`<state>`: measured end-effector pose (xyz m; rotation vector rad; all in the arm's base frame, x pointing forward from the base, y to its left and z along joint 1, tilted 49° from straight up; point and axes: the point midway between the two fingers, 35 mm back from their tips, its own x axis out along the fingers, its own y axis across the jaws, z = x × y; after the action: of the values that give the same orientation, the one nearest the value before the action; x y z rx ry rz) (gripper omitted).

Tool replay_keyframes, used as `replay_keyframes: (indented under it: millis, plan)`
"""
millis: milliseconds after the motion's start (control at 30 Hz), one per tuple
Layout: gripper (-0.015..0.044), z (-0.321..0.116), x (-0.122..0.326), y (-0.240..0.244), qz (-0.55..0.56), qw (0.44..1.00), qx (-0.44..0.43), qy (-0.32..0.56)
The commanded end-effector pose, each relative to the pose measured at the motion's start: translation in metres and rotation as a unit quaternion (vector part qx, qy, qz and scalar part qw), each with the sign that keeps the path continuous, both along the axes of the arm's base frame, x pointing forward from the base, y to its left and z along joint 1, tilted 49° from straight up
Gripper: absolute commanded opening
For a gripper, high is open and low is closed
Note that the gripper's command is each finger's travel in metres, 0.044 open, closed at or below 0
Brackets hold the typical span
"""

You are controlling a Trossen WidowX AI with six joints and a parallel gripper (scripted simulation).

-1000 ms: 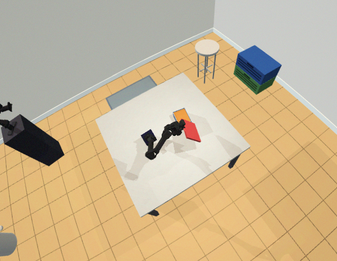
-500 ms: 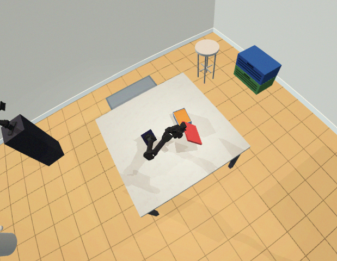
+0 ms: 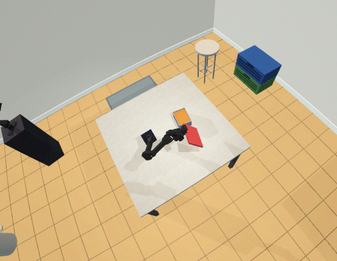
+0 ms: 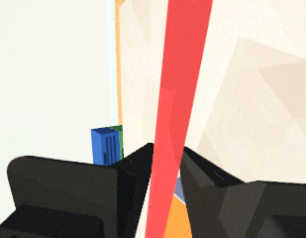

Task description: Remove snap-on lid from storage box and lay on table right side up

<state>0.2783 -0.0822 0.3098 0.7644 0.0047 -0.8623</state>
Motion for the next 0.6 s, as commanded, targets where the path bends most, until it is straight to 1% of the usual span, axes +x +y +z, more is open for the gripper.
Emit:
replay_keyframes:
  millis: [0,233,567]
  plan:
    - [0.0000,0.0104,-0.0025,-0.0030,0.005,1.000,0.001,-0.006]
    - [0.0000,0.0157,-0.0055,-0.0076,0.005,1.000,0.001,-0.006]
    - [0.0000,0.0063,-0.0059,-0.0127,0.005,1.000,0.001,-0.007]
